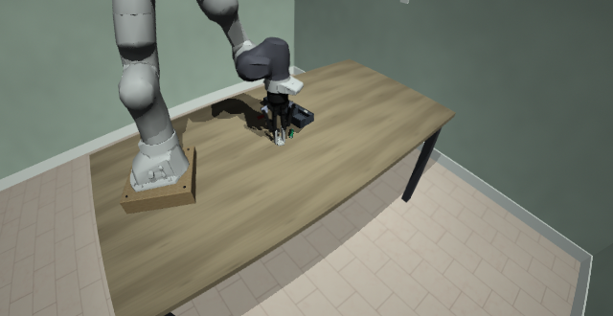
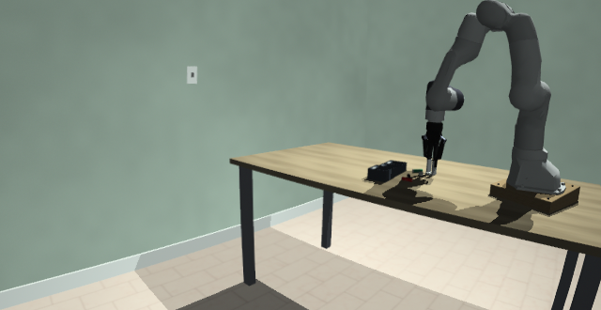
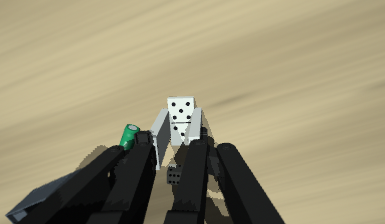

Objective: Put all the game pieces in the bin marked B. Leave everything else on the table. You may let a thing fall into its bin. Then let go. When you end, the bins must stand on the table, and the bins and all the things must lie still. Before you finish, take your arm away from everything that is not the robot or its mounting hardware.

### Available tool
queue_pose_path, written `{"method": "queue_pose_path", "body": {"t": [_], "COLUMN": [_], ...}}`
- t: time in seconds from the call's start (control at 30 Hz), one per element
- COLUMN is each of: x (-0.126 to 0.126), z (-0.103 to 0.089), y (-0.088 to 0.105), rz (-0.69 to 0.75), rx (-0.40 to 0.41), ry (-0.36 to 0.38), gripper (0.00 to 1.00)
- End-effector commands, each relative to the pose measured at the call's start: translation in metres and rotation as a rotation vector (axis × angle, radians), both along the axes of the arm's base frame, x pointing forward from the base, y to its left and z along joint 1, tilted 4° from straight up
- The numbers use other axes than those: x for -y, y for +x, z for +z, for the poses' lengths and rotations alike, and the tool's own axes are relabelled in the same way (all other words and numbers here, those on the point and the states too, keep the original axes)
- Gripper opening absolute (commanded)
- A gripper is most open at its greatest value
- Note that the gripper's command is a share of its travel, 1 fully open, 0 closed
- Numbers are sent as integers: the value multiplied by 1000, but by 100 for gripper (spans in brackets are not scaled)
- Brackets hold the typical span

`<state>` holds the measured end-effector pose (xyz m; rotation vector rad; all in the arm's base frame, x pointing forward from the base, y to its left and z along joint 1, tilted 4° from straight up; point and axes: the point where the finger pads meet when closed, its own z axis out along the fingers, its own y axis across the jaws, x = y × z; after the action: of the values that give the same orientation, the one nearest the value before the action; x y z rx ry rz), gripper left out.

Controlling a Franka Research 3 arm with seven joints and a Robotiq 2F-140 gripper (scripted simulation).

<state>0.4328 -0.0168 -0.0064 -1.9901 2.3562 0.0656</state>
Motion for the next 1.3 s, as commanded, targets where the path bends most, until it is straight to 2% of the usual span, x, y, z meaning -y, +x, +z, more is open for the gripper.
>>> {"method": "queue_pose_path", "body": {"t": [0.0, 0.77, 1.27], "x": [0, 0, 4], "z": [0, 0, 50], "y": [0, 0, -1], "rz": [2, 2, 2], "rx": [3, 3, 3], "ry": [0, 0, 0], "gripper": [13, 13, 13]}}
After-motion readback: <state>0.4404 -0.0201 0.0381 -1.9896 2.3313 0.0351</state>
